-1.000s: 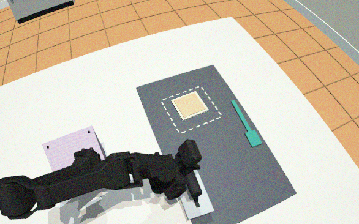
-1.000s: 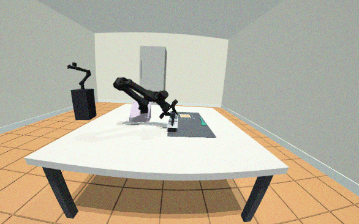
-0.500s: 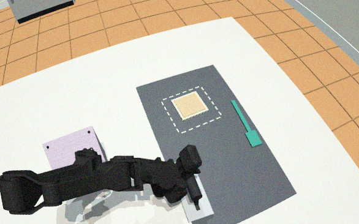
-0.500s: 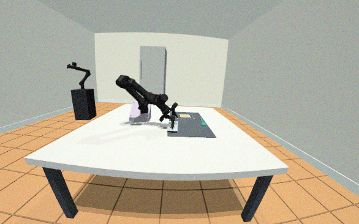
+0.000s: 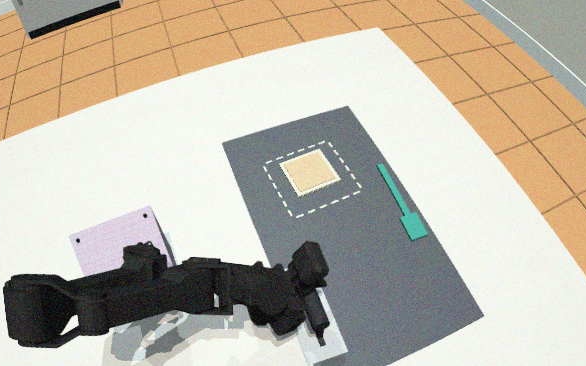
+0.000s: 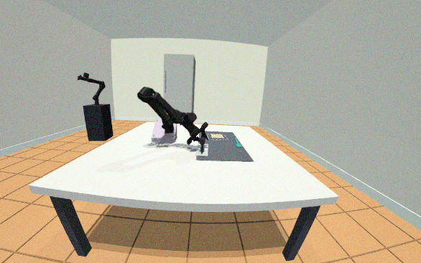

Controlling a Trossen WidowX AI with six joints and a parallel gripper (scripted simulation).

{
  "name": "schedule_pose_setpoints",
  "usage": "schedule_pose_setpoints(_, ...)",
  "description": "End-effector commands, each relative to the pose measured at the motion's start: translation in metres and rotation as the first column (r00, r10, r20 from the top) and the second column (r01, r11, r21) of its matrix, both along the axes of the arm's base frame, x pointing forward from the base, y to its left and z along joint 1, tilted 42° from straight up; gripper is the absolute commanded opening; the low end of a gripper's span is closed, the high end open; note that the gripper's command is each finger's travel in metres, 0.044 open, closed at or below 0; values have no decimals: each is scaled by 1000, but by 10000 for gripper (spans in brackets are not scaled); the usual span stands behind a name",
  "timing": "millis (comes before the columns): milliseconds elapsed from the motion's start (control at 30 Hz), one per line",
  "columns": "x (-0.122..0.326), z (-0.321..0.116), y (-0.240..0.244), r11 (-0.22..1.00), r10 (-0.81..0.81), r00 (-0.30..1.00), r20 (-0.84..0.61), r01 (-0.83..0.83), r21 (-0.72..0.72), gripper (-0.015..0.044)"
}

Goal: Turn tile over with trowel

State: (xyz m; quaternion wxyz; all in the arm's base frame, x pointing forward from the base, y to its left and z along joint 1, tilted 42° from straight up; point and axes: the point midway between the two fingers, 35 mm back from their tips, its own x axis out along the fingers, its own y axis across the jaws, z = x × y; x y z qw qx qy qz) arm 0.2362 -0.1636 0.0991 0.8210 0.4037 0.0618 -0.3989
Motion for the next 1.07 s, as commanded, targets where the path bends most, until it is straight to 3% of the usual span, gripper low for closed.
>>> schedule_pose_setpoints(0, 1, 0, 1, 1000, 10, 1000, 2, -10, -3, 236)
schedule_pose_setpoints(100, 1, 0, 1, 1000, 10, 1000, 2, -10, -3, 300)
schedule_pose_setpoints(1033, -24, 21, 25, 1000, 6, 1000, 2, -6, 0, 300)
